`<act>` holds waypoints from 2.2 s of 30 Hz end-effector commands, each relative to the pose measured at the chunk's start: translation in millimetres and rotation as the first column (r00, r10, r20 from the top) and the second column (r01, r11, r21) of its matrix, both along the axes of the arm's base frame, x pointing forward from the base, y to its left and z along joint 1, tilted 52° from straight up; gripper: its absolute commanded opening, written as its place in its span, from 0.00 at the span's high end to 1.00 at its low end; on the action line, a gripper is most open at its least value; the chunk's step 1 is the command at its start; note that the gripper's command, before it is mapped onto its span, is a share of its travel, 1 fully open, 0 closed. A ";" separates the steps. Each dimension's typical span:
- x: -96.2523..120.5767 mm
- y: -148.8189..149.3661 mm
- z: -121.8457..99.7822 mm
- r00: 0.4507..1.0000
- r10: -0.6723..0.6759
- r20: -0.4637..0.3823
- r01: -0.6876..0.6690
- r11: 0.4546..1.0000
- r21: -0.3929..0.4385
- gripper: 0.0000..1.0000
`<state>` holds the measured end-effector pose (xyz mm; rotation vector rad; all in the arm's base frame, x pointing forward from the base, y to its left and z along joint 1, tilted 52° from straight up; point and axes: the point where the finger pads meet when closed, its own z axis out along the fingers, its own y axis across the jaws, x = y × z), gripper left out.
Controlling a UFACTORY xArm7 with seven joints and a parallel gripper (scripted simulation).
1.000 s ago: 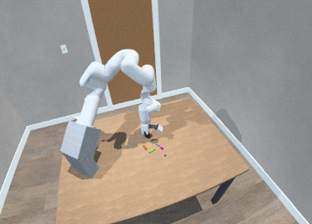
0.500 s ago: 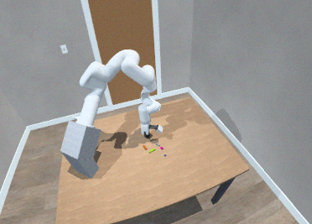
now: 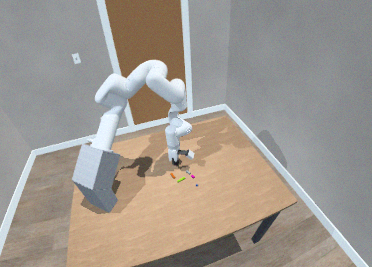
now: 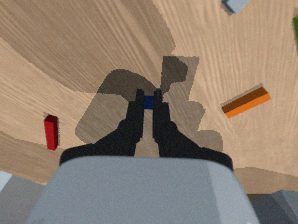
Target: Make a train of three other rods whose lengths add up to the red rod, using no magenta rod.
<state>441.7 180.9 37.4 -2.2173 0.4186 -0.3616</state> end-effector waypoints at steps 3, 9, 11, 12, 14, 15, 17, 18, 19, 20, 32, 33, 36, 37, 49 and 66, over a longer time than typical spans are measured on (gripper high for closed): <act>0.6 -0.9 0.1 1.000 -0.002 0.001 0.002 1.000 -0.001 0.96; 0.6 -0.9 0.1 1.000 -0.002 0.001 0.002 1.000 -0.001 0.96; 0.6 -0.9 0.1 1.000 -0.002 0.001 0.002 1.000 -0.001 0.96; 0.6 -0.9 0.1 1.000 -0.002 0.001 0.002 1.000 -0.001 0.96; 0.6 -0.9 0.1 1.000 -0.002 0.001 0.002 1.000 -0.001 0.96; 0.6 -0.9 0.1 1.000 -0.002 0.001 0.002 1.000 -0.001 0.96; 0.6 -0.9 0.1 1.000 -0.002 0.001 0.002 1.000 -0.001 0.96; 0.6 -0.9 0.1 1.000 -0.002 0.001 0.002 1.000 -0.001 0.96; 0.6 -0.9 0.1 1.000 -0.002 0.001 0.002 1.000 -0.001 0.96; 0.6 -0.9 0.1 1.000 -0.002 0.001 0.002 1.000 -0.001 0.96; 0.6 -0.9 0.1 1.000 -0.002 0.001 0.002 1.000 -0.001 0.96; 0.6 -0.9 0.1 1.000 -0.002 0.001 0.002 1.000 -0.001 0.92; 0.6 -0.9 0.1 1.000 -0.002 0.001 0.002 1.000 -0.001 0.92; 0.6 -0.9 0.1 1.000 -0.002 0.001 0.002 1.000 -0.001 0.92; 0.6 -0.9 0.1 1.000 -0.002 0.001 0.002 1.000 -0.001 0.76; -4.9 -10.5 8.7 1.000 -0.002 0.001 0.002 1.000 -0.001 0.76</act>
